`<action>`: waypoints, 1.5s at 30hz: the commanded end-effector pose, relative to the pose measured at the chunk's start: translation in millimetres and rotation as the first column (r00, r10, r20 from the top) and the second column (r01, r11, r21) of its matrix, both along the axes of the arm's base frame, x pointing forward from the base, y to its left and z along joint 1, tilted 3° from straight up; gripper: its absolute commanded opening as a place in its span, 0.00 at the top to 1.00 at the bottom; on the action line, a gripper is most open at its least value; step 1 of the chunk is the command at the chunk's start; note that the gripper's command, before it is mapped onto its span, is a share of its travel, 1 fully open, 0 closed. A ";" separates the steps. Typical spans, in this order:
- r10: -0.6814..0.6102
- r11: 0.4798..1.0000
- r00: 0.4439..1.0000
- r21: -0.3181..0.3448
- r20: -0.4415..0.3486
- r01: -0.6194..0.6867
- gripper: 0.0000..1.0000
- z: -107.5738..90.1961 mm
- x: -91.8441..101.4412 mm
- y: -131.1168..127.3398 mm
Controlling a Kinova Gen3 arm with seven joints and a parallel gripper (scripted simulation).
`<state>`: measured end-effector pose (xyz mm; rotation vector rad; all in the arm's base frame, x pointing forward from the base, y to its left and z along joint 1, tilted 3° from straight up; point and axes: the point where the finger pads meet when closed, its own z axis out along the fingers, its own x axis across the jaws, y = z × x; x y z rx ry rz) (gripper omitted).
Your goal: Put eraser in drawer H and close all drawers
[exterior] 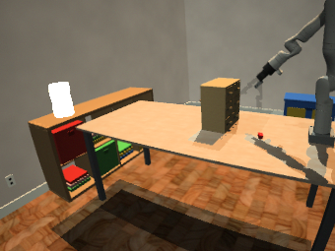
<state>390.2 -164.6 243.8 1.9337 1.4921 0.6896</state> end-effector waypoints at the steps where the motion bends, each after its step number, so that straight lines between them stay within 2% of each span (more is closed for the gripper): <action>1: 0.000 1.000 1.000 -0.001 -0.001 0.000 1.00 2.3 0.7 -0.4; 27: 0.000 1.000 0.996 0.016 -0.085 0.001 1.00 12.1 -8.1 -0.5; 33: 0.005 1.000 0.990 0.031 -0.141 -0.001 1.00 19.3 -13.2 0.9; 42: 0.019 0.998 0.956 0.068 -0.292 0.001 1.00 38.8 -28.1 3.6; 45: 0.020 0.997 0.950 0.073 -0.311 0.002 1.00 41.4 -30.2 3.7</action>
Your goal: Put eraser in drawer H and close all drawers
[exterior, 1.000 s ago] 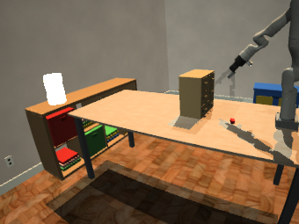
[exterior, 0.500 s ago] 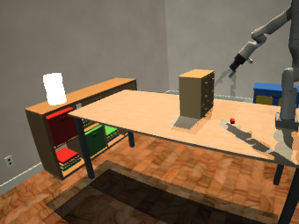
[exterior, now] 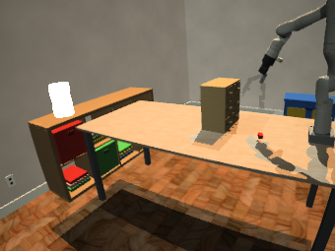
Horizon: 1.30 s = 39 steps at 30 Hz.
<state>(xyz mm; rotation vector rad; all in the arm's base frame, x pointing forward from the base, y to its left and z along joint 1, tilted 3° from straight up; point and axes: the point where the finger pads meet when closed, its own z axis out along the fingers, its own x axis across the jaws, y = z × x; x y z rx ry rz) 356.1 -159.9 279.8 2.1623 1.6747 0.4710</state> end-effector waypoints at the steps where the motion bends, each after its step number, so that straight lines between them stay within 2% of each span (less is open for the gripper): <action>1: 0.003 1.000 0.999 0.008 -0.032 -0.002 1.00 8.0 2.1 -0.5; 14: 0.020 0.998 0.966 0.065 -0.259 -0.003 1.00 37.4 -19.9 3.5; 16: 0.020 0.998 0.966 0.065 -0.259 -0.003 1.00 37.4 -19.9 3.5; 28: 0.035 0.995 0.922 0.098 -0.385 0.003 1.00 54.5 -32.7 6.0; 39: 0.041 0.994 0.905 0.108 -0.423 0.006 1.00 59.9 -36.7 6.8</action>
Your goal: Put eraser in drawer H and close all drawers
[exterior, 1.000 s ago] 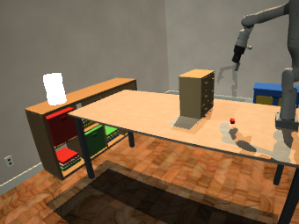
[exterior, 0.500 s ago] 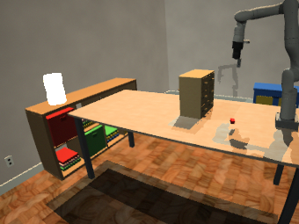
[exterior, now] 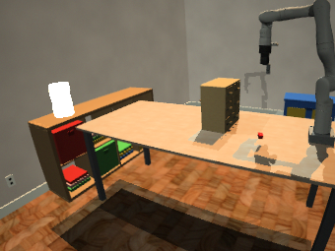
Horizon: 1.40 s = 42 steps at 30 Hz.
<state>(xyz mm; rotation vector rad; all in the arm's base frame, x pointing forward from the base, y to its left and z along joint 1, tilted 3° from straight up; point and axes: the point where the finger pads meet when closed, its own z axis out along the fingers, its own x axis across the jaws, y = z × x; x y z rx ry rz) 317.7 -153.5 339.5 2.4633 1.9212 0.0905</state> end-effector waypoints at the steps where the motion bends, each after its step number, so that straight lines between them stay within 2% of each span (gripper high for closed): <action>1: 0.003 1.000 1.000 0.004 -0.004 -0.003 1.00 0.4 1.5 0.4; 31: 0.003 1.000 1.000 0.005 -0.009 -0.003 1.00 1.1 1.0 0.5; 32: 0.003 1.000 1.000 0.005 -0.009 -0.003 0.00 1.1 1.0 0.5; 42: 0.003 1.000 1.000 0.005 -0.009 -0.003 0.00 1.1 1.0 0.5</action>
